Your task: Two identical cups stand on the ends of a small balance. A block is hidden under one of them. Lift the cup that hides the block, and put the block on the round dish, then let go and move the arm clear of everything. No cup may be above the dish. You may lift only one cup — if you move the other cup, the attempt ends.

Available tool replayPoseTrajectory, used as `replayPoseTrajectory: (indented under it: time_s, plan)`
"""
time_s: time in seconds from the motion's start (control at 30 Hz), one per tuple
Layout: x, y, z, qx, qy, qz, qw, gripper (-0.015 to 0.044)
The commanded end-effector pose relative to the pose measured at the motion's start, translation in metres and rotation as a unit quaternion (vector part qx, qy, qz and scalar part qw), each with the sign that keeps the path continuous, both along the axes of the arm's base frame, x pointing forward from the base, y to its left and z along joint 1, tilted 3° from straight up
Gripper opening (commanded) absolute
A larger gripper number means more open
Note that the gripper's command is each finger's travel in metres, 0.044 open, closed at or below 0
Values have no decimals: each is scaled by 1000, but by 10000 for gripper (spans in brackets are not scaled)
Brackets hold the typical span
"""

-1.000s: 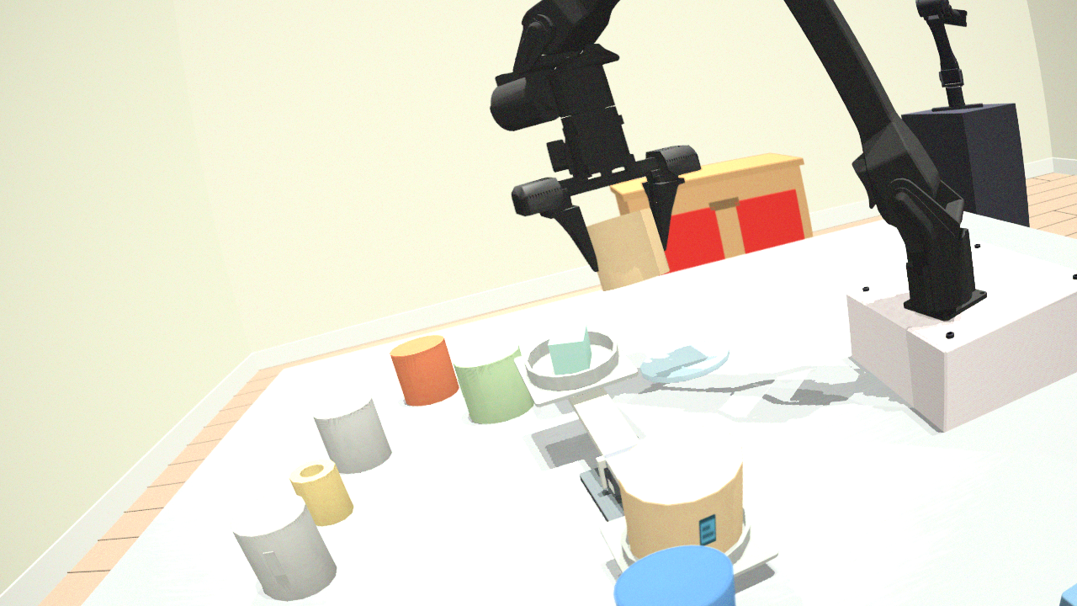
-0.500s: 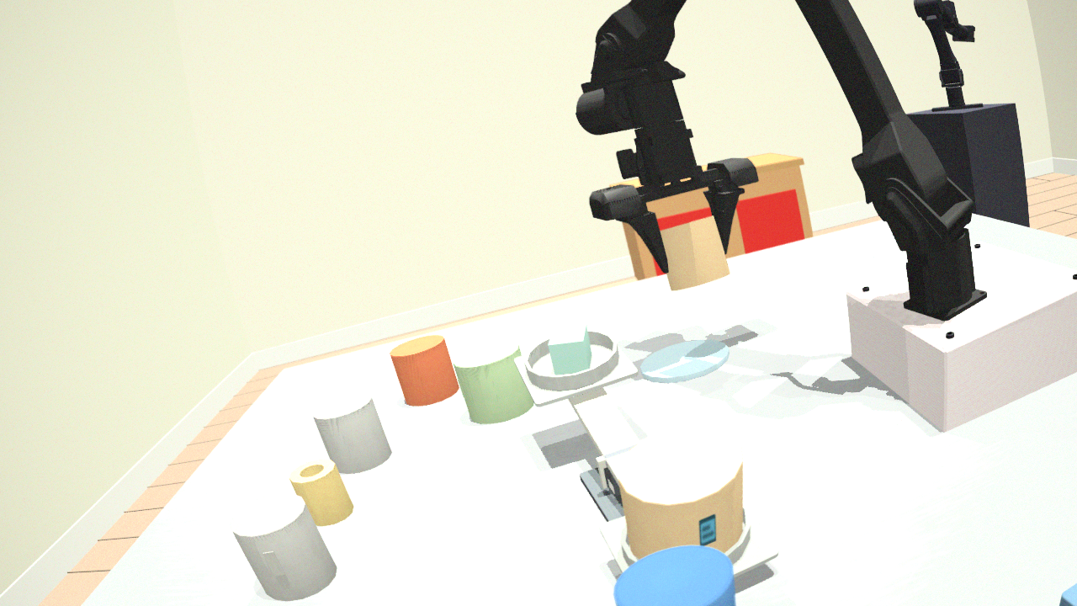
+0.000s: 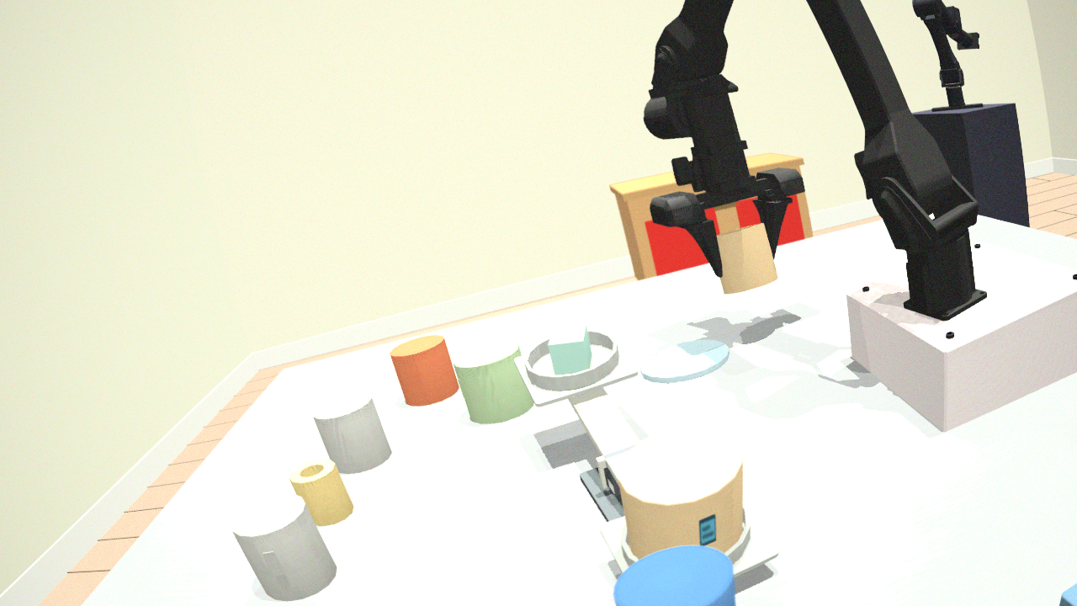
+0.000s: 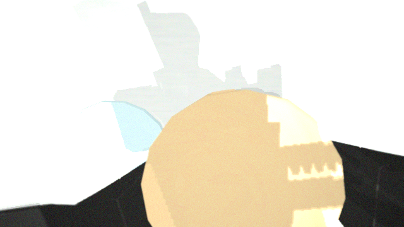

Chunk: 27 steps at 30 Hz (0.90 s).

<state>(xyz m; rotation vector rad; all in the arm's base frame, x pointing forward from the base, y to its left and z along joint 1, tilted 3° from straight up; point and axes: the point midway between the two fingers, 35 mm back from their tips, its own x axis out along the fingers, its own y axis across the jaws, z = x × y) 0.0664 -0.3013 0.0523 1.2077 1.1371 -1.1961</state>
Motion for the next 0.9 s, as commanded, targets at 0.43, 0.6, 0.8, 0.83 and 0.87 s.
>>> replayPoseTrajectory:
  time_s: [0.43,0.6,0.8,0.83,0.87]
  plan:
    - [1,-1,-39,-1,-3,4,1000,0]
    - [2,-1,-48,-1,-3,4,1000,0]
    - [1,-2,-49,-2,-1,3,1000,53]
    - [1,-2,-49,-2,-1,3,1000,79]
    - [1,-2,-49,-2,-1,3,1000,105]
